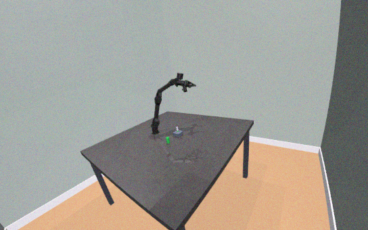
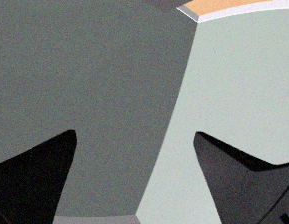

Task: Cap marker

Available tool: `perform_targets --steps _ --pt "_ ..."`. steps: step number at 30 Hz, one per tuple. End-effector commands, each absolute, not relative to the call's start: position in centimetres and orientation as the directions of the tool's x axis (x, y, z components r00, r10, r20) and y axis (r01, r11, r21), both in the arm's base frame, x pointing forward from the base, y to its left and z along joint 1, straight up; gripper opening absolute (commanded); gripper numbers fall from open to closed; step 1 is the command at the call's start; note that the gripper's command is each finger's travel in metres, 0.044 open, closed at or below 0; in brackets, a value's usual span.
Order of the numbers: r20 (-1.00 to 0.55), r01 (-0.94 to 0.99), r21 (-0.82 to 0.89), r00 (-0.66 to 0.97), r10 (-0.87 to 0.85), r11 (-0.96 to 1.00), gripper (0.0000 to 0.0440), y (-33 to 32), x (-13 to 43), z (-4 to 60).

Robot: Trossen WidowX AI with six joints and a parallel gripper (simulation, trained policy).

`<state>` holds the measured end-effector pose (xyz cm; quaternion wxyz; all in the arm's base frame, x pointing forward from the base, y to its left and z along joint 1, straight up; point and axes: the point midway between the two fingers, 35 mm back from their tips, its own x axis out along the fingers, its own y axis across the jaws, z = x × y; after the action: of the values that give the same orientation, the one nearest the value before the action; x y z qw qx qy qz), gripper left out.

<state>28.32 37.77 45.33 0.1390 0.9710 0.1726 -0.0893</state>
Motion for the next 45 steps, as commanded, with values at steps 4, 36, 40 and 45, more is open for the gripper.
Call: perform_targets --steps 4,36,40,45 --pt "-0.242 0.363 0.241 0.921 0.307 -0.9 0.0302 36.8 28.8 45.2" --pt "-0.443 0.398 0.277 0.861 0.252 -0.874 0.0328 28.6 32.0 42.9" --pt "-0.467 0.398 0.276 0.851 0.24 -0.875 0.0334 27.5 32.3 42.6" --pt "-0.498 0.395 0.273 0.838 0.223 -0.877 0.0339 26.1 32.7 42.1"
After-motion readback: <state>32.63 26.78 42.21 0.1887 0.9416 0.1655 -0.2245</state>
